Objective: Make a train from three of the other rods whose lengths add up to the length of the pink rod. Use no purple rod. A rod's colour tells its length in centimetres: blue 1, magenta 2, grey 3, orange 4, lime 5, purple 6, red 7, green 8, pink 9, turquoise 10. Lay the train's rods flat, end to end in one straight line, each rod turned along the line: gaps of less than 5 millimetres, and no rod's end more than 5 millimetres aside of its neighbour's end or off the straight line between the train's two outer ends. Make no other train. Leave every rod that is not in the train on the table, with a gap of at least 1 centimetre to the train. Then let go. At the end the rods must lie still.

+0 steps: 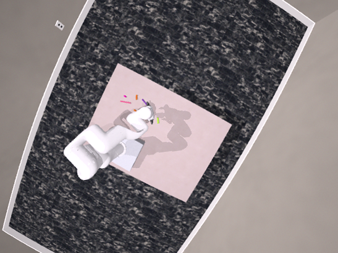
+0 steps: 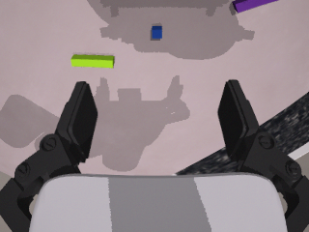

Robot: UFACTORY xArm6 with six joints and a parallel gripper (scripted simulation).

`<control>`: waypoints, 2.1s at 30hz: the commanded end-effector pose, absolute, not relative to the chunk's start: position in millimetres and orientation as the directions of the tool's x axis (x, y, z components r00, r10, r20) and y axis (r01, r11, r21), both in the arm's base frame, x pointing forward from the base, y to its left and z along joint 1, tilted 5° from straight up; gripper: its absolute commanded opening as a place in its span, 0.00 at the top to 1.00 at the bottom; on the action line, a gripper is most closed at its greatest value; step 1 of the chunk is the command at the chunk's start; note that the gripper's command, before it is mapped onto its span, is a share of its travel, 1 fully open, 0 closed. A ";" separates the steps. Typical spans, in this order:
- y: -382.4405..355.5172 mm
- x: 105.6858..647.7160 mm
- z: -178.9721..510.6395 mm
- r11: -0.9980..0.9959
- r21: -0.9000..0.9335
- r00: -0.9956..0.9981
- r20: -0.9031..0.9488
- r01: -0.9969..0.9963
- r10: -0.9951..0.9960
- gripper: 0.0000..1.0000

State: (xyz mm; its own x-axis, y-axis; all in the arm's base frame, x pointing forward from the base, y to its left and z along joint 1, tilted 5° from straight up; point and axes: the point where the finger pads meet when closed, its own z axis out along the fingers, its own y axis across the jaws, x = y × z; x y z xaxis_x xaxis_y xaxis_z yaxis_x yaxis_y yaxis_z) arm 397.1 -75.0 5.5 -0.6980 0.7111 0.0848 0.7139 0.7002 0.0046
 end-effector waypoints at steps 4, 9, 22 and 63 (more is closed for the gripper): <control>-75.4 398.7 6.9 0.700 0.007 -0.698 0.081 0.714 0.711 0.00; -75.4 398.7 6.9 0.700 0.007 -0.698 0.081 0.714 0.711 0.00; -62.2 404.4 5.9 0.592 -0.005 -0.590 0.081 0.806 0.803 0.00; 45.5 432.1 -2.6 -0.421 -0.072 0.425 0.035 0.904 0.905 0.00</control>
